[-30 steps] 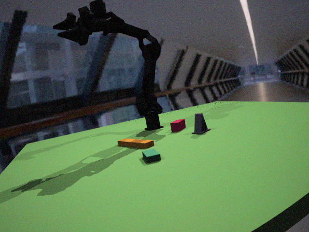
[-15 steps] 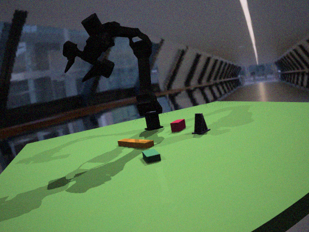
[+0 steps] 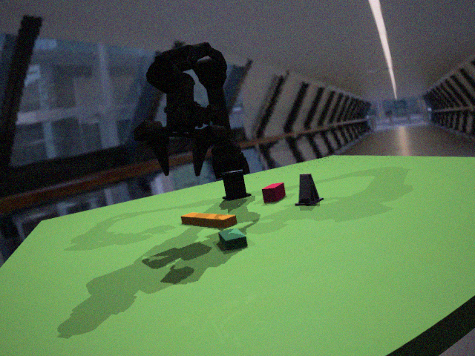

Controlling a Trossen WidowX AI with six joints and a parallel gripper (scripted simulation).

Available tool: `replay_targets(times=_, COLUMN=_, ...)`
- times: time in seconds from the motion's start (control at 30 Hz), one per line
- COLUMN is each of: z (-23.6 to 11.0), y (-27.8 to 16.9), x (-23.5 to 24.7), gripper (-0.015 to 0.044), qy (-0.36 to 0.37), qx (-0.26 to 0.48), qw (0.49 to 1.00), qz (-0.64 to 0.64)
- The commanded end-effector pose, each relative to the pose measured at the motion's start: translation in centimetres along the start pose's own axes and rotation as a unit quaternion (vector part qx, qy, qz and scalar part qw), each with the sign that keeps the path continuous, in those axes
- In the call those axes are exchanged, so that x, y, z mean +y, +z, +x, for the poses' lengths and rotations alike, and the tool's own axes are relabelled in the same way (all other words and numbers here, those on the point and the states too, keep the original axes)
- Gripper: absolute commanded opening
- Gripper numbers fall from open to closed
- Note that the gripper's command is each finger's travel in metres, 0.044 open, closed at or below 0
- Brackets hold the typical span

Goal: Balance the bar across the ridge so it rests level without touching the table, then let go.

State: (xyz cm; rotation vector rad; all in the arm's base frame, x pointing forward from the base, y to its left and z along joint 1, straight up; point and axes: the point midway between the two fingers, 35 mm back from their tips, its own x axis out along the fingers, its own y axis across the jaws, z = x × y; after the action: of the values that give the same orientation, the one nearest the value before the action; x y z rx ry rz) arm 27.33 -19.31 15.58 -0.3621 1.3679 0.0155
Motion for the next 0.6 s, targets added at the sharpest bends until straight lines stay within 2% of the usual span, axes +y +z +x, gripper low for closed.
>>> replay_targets(times=0.0, z=1.8, y=-0.2, x=3.8, gripper=0.0315, qy=0.08, qx=0.04, qw=0.995, qz=-0.044)
replay_targets(times=0.1, z=2.3, y=-0.4, x=5.5, gripper=0.0315, qy=0.115, qx=0.059, qw=0.989, qz=-0.064)
replay_targets(times=0.37, z=2.5, y=-0.4, x=5.6, gripper=0.0315, qy=0.118, qx=0.06, qw=0.989, qz=-0.065)
replay_targets(times=0.57, z=5.2, y=-0.8, x=6.2, gripper=0.0315, qy=0.118, qx=0.06, qw=0.989, qz=-0.065)
